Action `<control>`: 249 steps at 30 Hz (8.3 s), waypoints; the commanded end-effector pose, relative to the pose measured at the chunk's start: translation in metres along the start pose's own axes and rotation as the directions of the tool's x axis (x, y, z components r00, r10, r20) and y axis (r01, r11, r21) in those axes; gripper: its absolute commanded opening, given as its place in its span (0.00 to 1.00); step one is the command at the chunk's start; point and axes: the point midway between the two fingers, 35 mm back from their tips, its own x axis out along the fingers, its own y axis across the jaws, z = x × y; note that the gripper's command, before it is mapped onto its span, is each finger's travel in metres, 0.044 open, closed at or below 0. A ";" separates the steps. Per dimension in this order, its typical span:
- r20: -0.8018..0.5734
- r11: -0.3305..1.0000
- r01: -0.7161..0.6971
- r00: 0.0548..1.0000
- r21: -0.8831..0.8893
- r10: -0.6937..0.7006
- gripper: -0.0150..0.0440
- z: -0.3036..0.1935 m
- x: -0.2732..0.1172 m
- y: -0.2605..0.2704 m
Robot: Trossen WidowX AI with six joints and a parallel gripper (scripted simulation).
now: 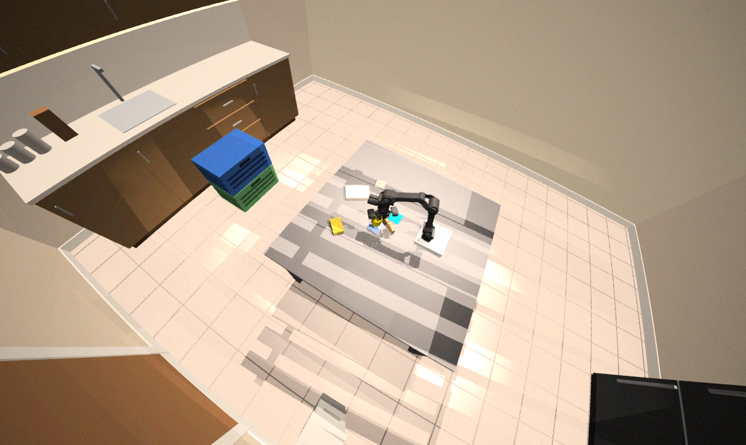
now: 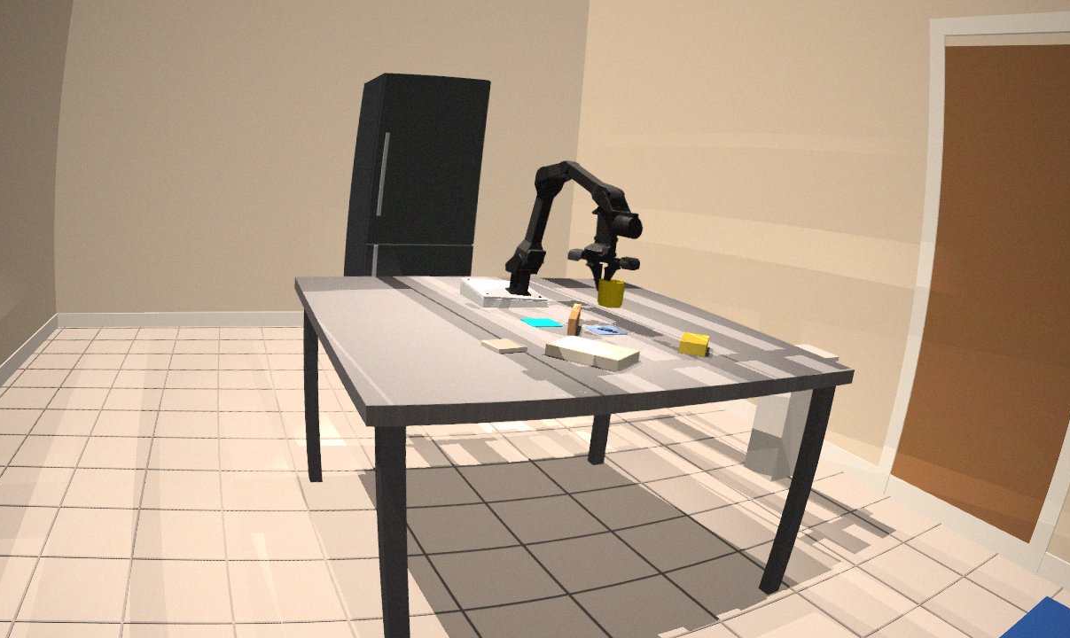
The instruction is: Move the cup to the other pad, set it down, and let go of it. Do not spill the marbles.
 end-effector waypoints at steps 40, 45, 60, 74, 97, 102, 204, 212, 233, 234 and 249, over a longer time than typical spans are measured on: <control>0.000 1.000 -0.002 1.000 -0.003 0.002 0.25 0.018 -0.006 -0.046; 0.000 1.000 -0.001 1.000 -0.003 0.001 0.25 0.023 -0.007 -0.057; 0.002 1.000 0.002 1.000 -0.003 -0.002 0.25 0.035 -0.008 -0.089; 0.003 1.000 0.004 1.000 -0.004 -0.004 0.25 0.044 -0.009 -0.116; 0.004 1.000 0.009 1.000 -0.004 -0.009 0.25 0.054 -0.008 -0.160; 0.004 1.000 0.009 1.000 -0.004 -0.009 0.25 0.054 -0.007 -0.163; 0.008 1.000 0.009 1.000 -0.006 -0.009 0.50 0.057 0.034 -0.166; 0.006 1.000 0.009 1.000 -0.005 -0.009 0.50 0.057 0.023 -0.166; 0.001 1.000 0.018 1.000 -0.001 -0.018 0.90 0.054 0.014 -0.170; 0.001 1.000 0.018 1.000 -0.001 -0.018 0.95 0.054 0.013 -0.170; 0.003 1.000 0.012 1.000 -0.003 -0.012 1.00 0.055 -0.034 -0.170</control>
